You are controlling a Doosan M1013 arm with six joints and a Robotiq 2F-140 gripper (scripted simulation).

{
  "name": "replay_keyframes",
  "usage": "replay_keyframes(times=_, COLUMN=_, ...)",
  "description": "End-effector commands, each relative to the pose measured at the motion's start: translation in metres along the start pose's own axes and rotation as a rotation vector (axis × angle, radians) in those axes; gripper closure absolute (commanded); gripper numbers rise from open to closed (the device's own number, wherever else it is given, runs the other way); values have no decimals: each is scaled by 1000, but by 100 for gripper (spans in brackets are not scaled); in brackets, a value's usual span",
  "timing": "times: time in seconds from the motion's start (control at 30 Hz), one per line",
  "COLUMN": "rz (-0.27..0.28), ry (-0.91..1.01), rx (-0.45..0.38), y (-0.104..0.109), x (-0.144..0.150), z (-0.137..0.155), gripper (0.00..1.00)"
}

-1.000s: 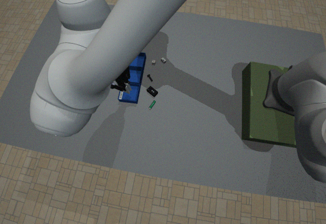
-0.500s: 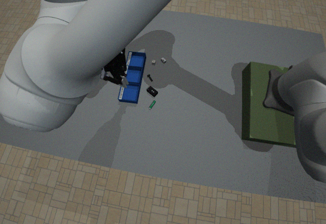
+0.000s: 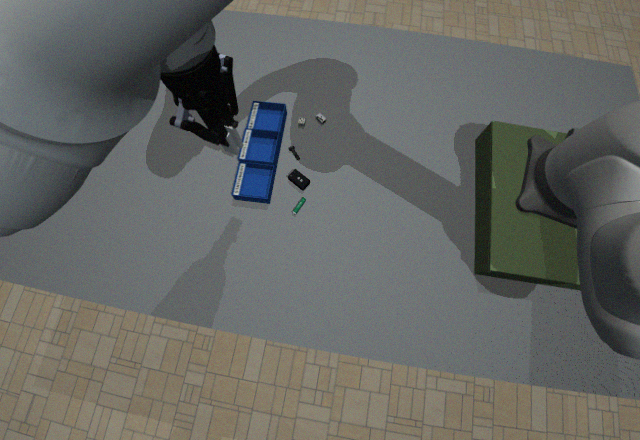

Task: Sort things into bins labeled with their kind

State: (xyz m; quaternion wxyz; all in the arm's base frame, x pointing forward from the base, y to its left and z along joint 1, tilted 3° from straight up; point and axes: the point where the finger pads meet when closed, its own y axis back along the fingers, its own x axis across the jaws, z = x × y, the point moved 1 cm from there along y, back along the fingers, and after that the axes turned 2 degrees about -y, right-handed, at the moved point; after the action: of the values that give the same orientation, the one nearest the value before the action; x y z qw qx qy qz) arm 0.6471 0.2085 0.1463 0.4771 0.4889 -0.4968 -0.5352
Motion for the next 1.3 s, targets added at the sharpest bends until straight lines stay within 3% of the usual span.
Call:
replay_keyframes(times=0.0, rz=0, ry=-50, rx=0, y=-6, x=3, z=5, gripper=75)
replay_keyframes(times=0.2, rz=0, ry=-302, rx=0, y=-42, x=22, z=34, gripper=75)
replay_keyframes(times=0.3, rz=0, ry=-302, rx=0, y=-48, x=25, z=39, gripper=75)
replay_keyframes(times=0.63, rz=0, ry=-302, rx=0, y=-108, x=55, z=88, gripper=75)
replay_keyframes(times=1.27, rz=0, ry=-302, rx=0, y=-108, x=56, z=89, gripper=75)
